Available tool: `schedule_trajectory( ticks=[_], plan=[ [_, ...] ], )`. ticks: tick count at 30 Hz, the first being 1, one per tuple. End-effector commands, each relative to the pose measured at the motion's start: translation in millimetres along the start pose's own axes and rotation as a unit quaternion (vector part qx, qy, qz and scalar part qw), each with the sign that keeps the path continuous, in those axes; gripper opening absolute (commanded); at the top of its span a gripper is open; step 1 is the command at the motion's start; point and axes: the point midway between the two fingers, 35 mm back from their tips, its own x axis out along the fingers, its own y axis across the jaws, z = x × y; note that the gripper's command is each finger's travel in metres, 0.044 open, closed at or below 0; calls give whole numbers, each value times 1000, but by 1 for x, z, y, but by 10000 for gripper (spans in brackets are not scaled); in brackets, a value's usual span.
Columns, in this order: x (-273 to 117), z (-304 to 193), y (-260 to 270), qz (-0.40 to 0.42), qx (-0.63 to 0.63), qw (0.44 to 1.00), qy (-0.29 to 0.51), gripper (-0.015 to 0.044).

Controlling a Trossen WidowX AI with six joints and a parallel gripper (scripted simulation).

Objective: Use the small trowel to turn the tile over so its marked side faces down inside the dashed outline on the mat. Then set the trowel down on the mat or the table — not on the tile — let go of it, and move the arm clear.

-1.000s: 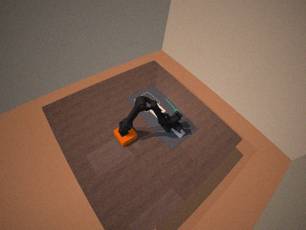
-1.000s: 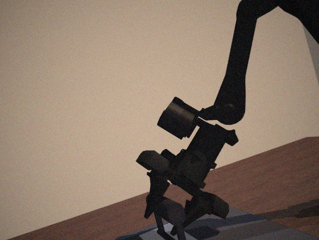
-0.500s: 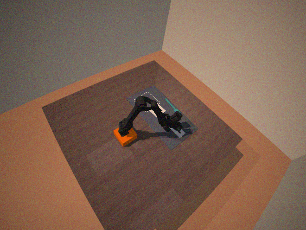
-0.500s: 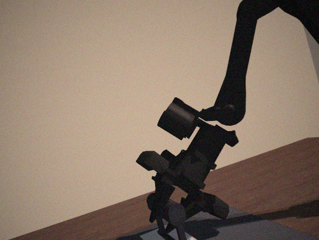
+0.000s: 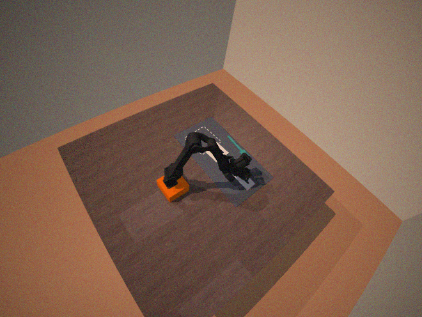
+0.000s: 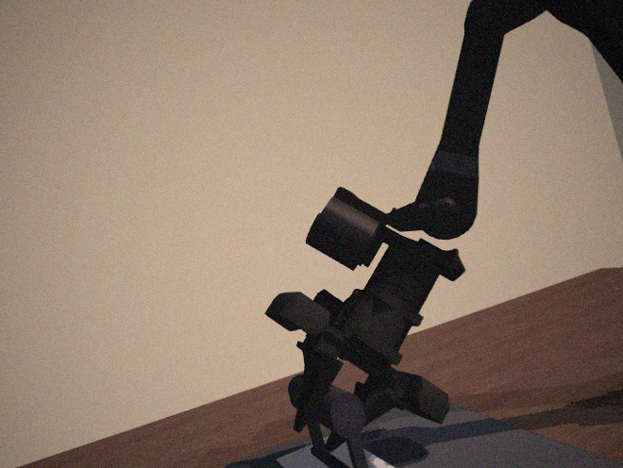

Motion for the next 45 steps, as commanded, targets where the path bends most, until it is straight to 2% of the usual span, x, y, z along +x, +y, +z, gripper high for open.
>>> schedule_trajectory(
  ticks=[1, 9, 15, 26, 45],
  plan=[
    [-13, 2, 20, 8, -4, 1000, -4, 0],
    [-36, 1, 44, 8, -4, 1000, -3, 0],
    [-35, -3, 44, 8, -7, 1000, -3, 0],
    [-26, -50, 36, 10, -60, 998, -13, 0],
    [-16, -52, 25, 10, -61, 998, -13, 0]
  ],
)
